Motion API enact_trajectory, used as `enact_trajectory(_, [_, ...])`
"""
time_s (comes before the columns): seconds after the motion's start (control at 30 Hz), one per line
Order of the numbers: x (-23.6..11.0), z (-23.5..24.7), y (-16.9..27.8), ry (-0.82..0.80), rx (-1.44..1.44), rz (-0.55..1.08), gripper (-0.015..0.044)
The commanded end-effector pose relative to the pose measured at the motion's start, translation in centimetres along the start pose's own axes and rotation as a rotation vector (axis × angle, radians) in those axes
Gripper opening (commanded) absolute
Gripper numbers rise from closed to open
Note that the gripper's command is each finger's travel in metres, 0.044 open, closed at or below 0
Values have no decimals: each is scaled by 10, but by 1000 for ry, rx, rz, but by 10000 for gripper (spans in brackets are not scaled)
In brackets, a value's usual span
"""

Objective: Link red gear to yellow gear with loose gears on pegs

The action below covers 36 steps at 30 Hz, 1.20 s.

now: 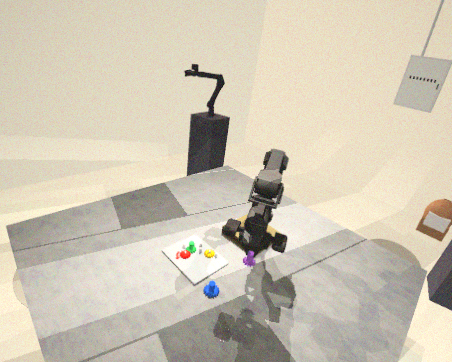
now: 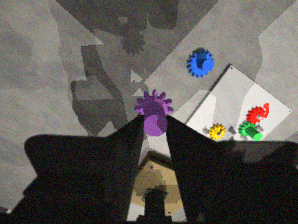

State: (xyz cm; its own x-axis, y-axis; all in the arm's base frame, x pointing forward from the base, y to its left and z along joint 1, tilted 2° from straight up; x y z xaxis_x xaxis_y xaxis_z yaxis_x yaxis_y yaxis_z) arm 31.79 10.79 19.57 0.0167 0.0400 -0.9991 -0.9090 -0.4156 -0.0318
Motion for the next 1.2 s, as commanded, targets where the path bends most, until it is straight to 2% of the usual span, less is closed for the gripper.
enact_trajectory(0.0, [0,-6,2,1,1,0,0])
enact_trajectory(1.17, [30,-87,34,10,2,3,0])
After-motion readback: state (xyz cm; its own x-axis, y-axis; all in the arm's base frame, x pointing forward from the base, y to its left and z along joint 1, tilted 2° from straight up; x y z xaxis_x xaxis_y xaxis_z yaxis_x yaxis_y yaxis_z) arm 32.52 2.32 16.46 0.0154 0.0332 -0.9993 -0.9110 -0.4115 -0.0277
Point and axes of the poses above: the point midway between the two fingers, 35 mm back from their tips, its own x axis out along the fingers, its own z axis across the jaws, y = z × x, the point moved 2 cm from there along -x, back along the fingers, and after that the axes turned 9 degrees about -x, right-handed, at the moved point
